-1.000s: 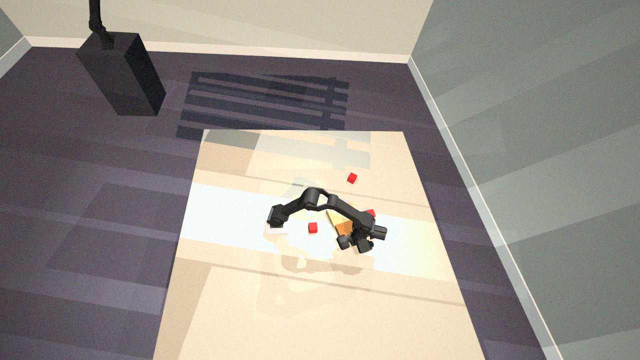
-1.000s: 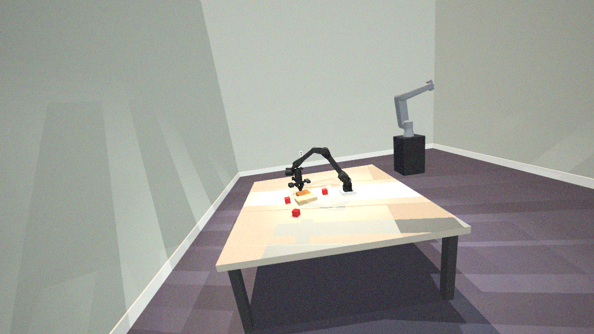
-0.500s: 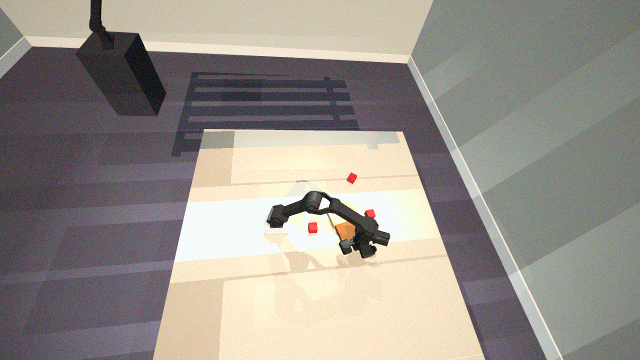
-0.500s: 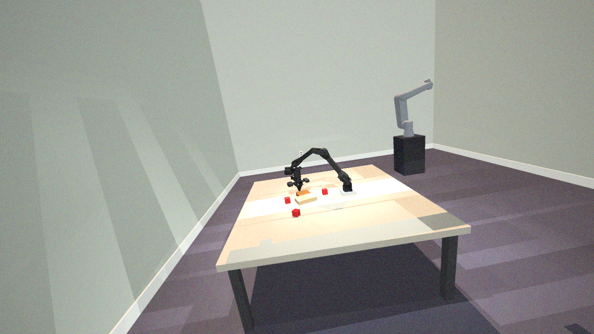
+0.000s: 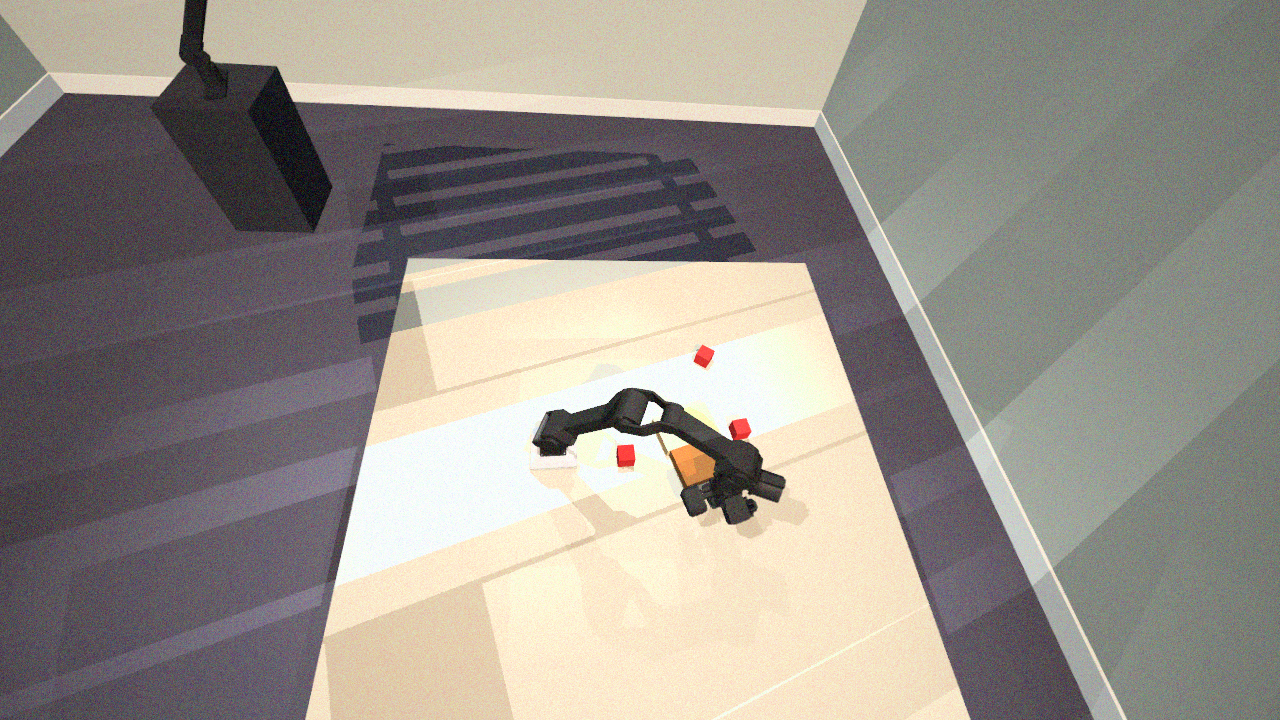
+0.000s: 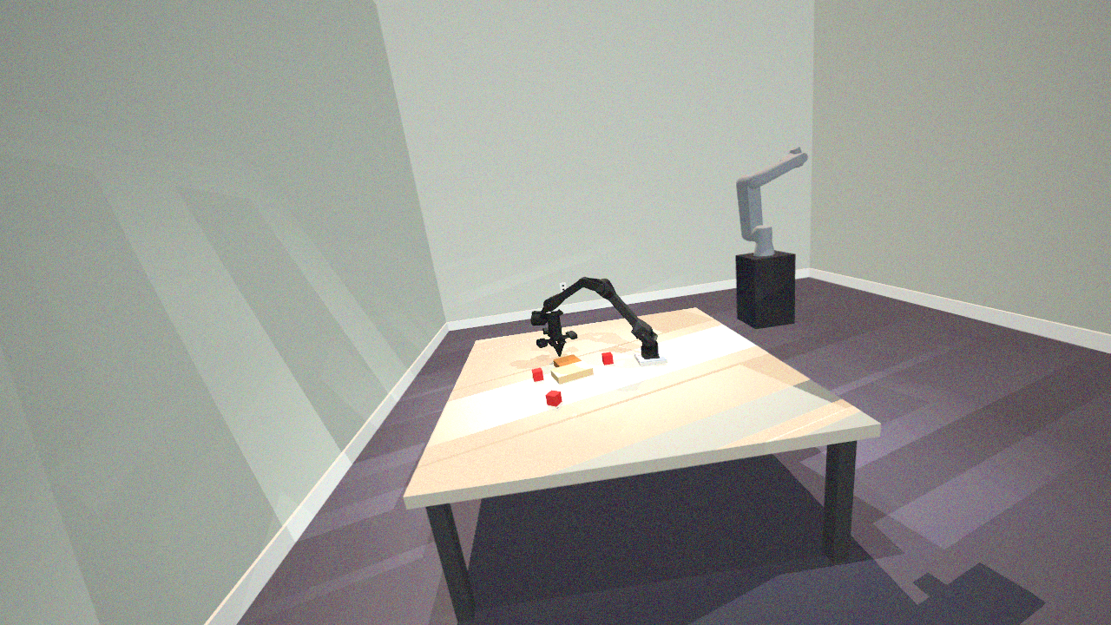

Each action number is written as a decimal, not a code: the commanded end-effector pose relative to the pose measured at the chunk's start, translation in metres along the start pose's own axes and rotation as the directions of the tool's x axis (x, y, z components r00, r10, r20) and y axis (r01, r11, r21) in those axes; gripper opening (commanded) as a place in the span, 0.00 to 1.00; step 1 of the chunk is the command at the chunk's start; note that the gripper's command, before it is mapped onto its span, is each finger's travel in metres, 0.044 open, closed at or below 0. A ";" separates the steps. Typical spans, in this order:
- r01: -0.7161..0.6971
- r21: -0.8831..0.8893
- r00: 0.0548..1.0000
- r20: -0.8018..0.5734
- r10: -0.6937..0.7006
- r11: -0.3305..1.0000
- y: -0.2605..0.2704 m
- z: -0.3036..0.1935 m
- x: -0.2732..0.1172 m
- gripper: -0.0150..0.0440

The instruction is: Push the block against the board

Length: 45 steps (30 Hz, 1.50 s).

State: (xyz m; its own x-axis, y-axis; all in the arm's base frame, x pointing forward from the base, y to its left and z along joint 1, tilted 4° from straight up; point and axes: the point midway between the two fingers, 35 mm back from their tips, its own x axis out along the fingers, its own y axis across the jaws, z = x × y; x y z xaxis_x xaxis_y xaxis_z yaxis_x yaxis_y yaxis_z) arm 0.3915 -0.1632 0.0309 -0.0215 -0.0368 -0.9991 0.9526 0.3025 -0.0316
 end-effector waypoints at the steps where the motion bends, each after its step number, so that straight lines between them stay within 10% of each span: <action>1: -0.008 -0.001 1.000 0.007 0.008 1.000 0.003 0.001 -0.036 0.25; 22: -0.016 -0.452 1.000 0.006 0.021 0.892 0.034 -0.036 -0.044 0.25; 45: -0.010 -0.952 1.000 -0.006 0.015 0.307 0.073 -0.106 -0.046 0.25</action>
State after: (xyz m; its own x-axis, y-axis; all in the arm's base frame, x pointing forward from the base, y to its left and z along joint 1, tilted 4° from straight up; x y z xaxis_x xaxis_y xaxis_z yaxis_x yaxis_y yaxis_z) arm 0.4288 -0.0501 0.0740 0.0006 -0.0323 -0.9995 0.1065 0.9938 -0.0320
